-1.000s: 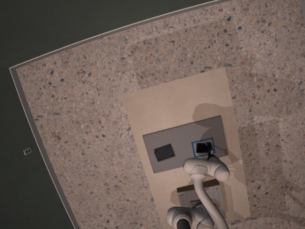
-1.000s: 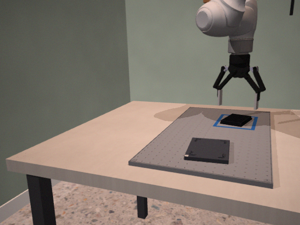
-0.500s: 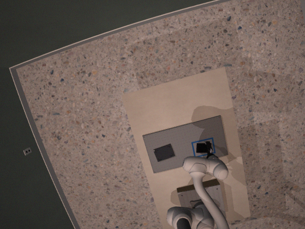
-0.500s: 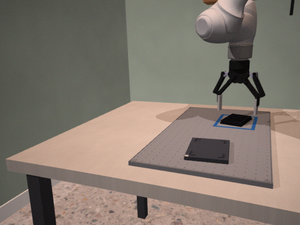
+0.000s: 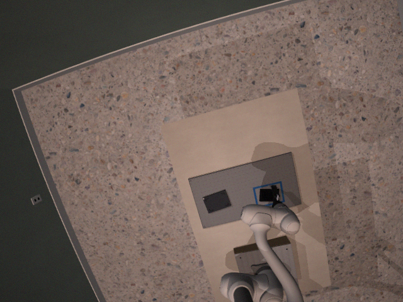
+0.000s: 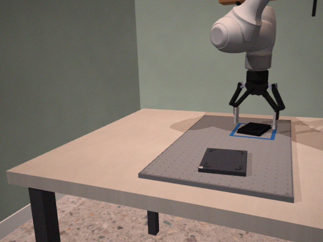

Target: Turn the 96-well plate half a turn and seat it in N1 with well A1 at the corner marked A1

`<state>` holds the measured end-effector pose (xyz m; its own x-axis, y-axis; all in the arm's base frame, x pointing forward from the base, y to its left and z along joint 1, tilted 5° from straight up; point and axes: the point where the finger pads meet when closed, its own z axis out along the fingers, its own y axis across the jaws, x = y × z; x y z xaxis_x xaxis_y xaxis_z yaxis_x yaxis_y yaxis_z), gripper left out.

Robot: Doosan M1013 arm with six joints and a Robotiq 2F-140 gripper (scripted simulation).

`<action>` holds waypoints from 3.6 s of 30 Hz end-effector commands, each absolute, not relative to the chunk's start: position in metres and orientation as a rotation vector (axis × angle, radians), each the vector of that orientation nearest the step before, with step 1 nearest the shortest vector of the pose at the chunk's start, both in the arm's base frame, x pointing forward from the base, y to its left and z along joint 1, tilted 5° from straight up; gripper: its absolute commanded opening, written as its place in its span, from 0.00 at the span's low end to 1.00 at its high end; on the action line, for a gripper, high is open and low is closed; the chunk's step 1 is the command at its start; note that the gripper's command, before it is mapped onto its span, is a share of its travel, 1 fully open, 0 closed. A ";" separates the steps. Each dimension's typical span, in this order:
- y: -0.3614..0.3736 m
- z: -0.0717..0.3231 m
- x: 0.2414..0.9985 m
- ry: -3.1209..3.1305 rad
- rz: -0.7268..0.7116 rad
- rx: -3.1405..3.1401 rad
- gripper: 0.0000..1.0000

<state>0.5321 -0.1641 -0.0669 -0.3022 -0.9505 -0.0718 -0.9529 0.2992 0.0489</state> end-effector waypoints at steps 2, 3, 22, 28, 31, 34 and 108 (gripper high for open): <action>-0.164 -0.068 0.532 2.508 0.128 -1.838 1.00; -0.164 -0.068 0.532 2.508 0.128 -1.838 1.00; -0.164 -0.068 0.532 2.508 0.128 -1.838 0.00; -0.164 -0.068 0.532 2.508 0.128 -1.838 0.00; -0.164 -0.068 0.532 2.508 0.128 -1.838 0.00; -0.164 -0.068 0.532 2.508 0.128 -1.838 0.00; -0.163 -0.005 0.535 2.444 0.126 -1.919 0.00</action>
<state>0.5339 -0.1678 -0.0057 -0.2896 -0.9544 -0.0723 -0.9568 0.2867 0.0480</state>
